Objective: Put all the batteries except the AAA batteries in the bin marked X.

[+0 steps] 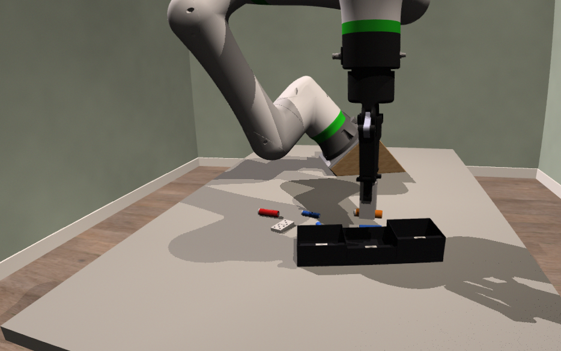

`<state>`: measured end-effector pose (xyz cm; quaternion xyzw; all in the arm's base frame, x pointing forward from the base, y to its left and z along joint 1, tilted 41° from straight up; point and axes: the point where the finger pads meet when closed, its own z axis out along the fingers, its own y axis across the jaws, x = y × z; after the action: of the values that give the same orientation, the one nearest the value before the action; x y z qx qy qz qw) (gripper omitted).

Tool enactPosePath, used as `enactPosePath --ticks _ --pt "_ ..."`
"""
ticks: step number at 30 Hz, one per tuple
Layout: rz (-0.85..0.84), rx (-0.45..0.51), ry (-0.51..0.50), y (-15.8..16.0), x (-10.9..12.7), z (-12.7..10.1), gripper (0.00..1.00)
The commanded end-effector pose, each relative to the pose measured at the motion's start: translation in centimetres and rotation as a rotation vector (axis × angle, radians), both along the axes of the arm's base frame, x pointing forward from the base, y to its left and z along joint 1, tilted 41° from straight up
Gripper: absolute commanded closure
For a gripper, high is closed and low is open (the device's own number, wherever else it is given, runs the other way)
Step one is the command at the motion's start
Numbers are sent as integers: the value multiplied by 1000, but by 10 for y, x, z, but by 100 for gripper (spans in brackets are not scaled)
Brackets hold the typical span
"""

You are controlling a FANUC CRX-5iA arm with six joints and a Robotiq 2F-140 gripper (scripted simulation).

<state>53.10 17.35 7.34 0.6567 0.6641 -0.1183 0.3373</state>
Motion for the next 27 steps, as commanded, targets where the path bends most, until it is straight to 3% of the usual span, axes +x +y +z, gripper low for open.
enactPosePath --ticks 1,4,6,27 --pt "109 -42 105 1 3 0 95" --pt "131 -51 126 1 3 0 95" --pt "199 -78 194 1 3 0 95" --pt "199 -78 194 -4 4 -6 95"
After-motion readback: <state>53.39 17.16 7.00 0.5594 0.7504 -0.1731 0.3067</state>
